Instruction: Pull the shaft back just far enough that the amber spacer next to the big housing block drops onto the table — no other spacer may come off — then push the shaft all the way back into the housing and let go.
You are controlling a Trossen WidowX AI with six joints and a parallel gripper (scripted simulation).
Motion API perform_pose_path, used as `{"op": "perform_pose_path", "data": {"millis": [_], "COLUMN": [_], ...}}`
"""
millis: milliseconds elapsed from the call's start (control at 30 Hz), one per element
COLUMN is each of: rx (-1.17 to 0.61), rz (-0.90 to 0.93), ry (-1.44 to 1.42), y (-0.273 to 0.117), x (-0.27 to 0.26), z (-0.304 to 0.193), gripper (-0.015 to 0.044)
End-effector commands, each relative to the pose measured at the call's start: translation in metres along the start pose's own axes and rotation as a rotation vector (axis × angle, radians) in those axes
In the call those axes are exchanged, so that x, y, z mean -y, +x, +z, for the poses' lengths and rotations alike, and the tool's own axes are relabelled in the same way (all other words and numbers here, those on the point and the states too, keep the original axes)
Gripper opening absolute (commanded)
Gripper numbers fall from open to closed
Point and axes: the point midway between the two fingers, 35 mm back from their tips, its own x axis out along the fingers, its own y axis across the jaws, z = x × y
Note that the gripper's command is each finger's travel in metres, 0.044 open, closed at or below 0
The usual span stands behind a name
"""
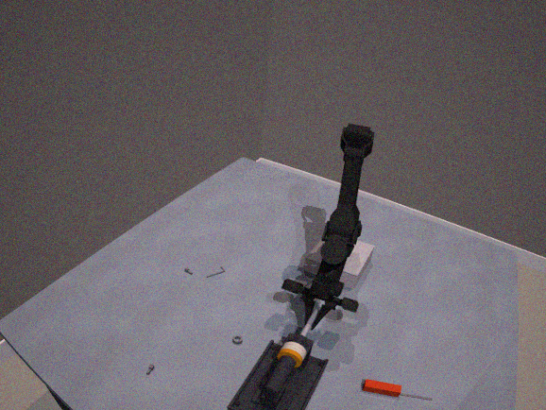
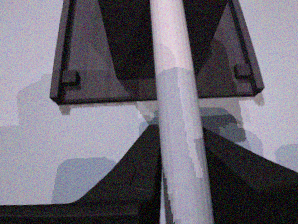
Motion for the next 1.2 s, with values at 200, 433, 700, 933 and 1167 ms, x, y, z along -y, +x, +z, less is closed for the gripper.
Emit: {"op": "perform_pose_path", "data": {"millis": [200, 433, 700, 933, 1167], "rx": [-0.001, -0.001, -0.001, -0.001, -0.001], "rz": [-0.002, -0.002, -0.002, -0.002, 0.000], "ry": [0.003, 0.003, 0.003, 0.003, 0.000], "y": [-0.0010, -0.0016, -0.0023, -0.0028, -0.0029], "x": [0.0003, 0.0003, 0.0003, 0.0003, 0.0000], "z": [-0.0014, -0.0020, -0.0027, -0.0033, -0.0031], "gripper": [0.0000, 0.0000, 0.0000, 0.0000, 0.0000]}}
